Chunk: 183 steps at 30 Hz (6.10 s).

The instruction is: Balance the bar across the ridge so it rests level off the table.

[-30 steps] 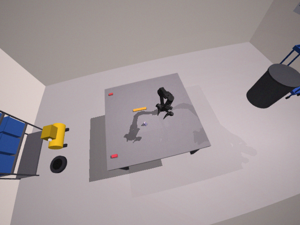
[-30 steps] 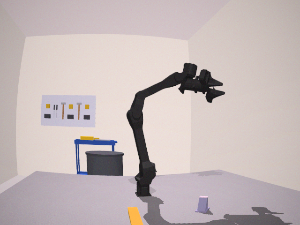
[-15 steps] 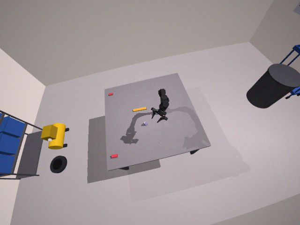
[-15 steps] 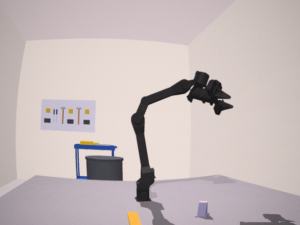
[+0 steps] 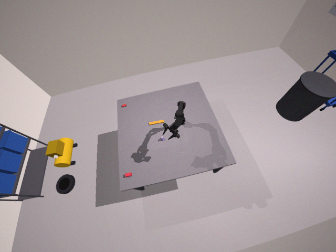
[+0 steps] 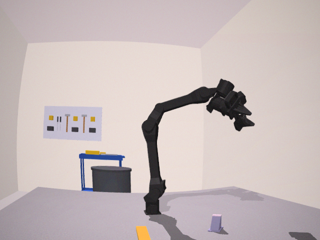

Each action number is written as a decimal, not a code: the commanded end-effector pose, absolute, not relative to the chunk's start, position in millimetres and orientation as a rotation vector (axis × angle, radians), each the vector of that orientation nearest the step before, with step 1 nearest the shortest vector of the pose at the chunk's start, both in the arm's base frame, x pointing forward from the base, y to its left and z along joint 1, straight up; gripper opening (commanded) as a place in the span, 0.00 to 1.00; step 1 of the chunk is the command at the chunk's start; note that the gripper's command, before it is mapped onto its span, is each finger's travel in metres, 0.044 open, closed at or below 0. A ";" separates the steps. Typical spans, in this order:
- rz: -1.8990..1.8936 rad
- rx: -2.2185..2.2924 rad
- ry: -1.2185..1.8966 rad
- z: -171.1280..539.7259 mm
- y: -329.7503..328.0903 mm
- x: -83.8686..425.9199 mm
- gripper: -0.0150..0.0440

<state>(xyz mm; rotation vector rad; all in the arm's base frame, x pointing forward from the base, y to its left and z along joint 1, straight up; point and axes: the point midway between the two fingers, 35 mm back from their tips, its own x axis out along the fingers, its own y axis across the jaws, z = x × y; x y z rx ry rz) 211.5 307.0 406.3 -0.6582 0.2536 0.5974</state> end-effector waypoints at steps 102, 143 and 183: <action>-0.047 0.035 1.537 115.3 -87.4 349.3 0.79; -0.047 0.035 1.537 51.1 -87.8 350.8 0.79; -0.048 0.032 1.538 106.6 -89.0 353.8 0.25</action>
